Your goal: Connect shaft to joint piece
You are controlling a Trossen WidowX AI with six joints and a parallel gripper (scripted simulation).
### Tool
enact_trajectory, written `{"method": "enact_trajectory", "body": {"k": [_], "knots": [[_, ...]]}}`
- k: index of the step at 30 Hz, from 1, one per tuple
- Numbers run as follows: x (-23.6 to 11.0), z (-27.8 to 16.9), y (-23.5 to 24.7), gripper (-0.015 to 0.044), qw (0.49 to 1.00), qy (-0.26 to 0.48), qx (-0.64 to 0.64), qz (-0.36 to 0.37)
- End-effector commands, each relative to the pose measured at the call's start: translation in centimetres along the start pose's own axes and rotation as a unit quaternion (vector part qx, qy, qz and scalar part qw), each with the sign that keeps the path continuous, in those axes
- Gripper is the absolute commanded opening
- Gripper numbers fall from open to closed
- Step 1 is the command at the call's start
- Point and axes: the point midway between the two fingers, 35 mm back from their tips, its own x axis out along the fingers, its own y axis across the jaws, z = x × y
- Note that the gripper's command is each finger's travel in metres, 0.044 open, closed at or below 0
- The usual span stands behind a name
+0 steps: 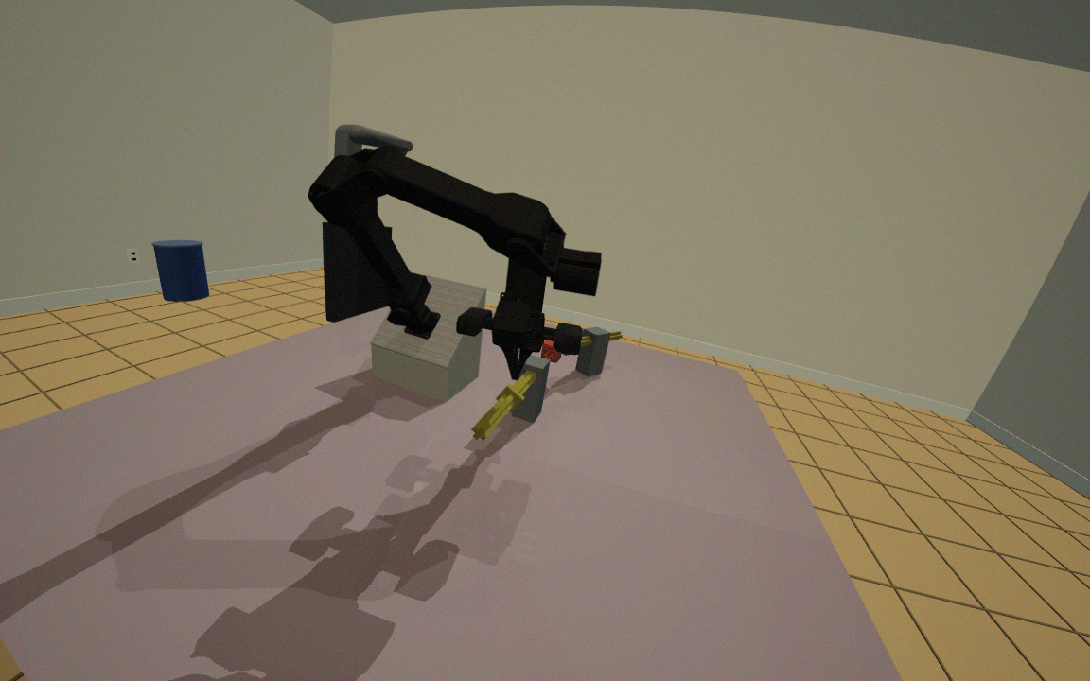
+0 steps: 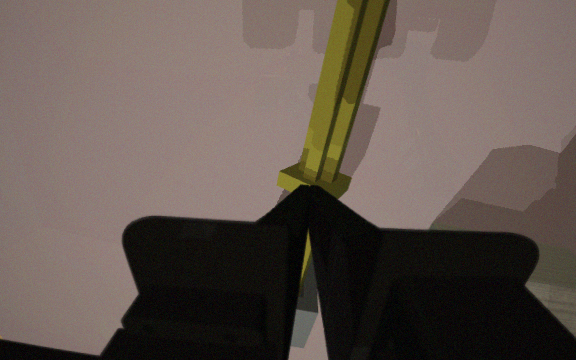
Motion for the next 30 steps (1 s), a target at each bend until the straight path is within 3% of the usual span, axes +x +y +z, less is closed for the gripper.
{"method": "enact_trajectory", "body": {"k": [1, 30], "knots": [[0.8, 1.9, -1.7, 0.0000, 0.998, -0.012, 0.068, -0.006], [3.9, 2.3, -2.0, 0.0000, 0.997, -0.014, 0.079, -0.007]]}}
